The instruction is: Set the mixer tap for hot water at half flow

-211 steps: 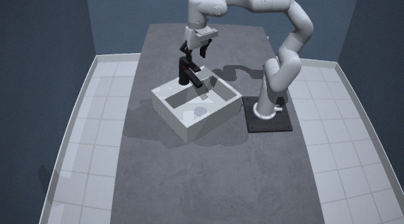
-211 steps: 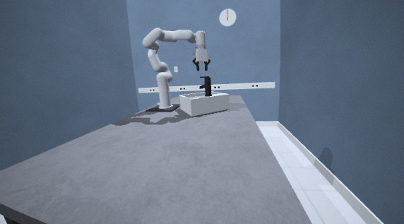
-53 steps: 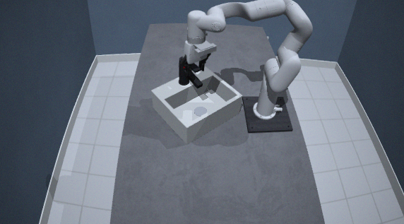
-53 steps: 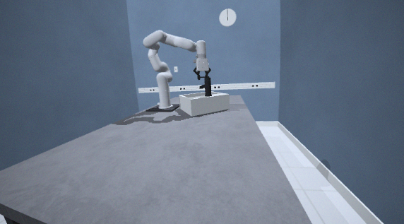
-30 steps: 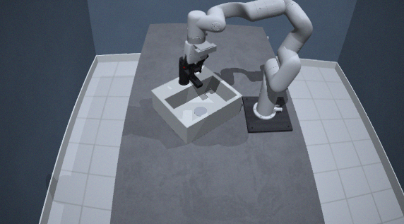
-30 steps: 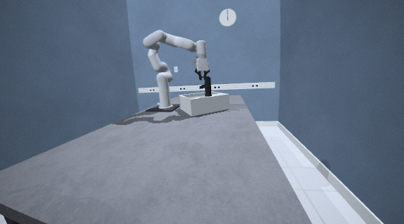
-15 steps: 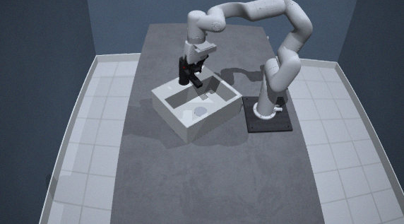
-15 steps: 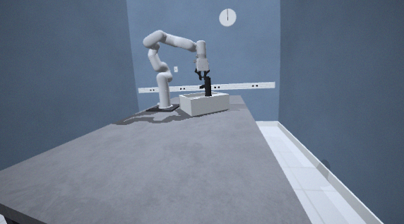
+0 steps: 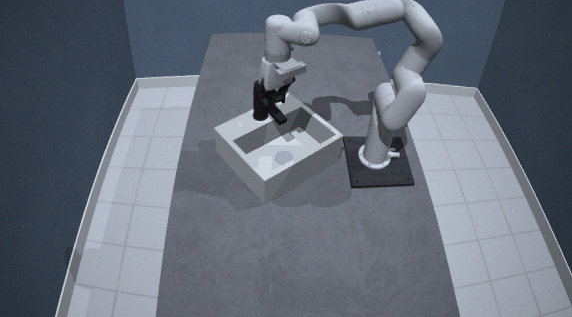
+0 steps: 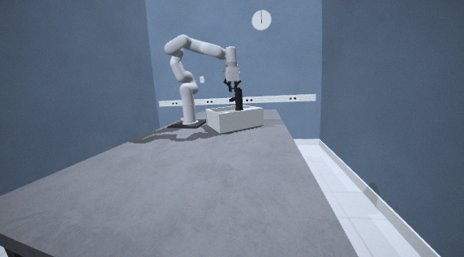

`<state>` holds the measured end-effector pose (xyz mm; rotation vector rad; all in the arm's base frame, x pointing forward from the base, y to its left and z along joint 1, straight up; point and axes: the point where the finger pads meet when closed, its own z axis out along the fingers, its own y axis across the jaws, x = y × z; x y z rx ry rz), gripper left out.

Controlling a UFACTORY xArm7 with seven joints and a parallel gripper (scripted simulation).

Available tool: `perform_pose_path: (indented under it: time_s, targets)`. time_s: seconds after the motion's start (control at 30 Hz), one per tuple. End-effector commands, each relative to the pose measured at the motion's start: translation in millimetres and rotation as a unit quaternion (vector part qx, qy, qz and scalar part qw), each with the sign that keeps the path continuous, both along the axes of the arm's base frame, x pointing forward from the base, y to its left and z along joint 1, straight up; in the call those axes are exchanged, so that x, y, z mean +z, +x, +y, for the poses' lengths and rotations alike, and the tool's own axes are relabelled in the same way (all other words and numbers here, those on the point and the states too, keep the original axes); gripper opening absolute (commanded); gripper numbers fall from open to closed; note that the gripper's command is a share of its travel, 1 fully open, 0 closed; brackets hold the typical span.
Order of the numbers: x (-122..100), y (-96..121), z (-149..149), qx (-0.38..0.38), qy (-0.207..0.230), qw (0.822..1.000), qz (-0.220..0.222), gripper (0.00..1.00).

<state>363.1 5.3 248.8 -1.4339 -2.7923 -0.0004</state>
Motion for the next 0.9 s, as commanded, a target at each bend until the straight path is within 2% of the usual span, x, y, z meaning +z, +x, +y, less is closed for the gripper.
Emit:
perform_pose_path:
  time_s: [0.0,0.43,0.8,0.87]
  targets:
    - [2,3,1,-0.011,0.000,1.000,-0.002,0.00]
    - [2,17,9,-0.098,0.000,0.995,-0.002,0.00]
    - [2,42,17,-0.234,0.000,0.972,-0.002,0.00]
    - [2,42,17,-0.234,0.000,0.972,-0.002,0.00]
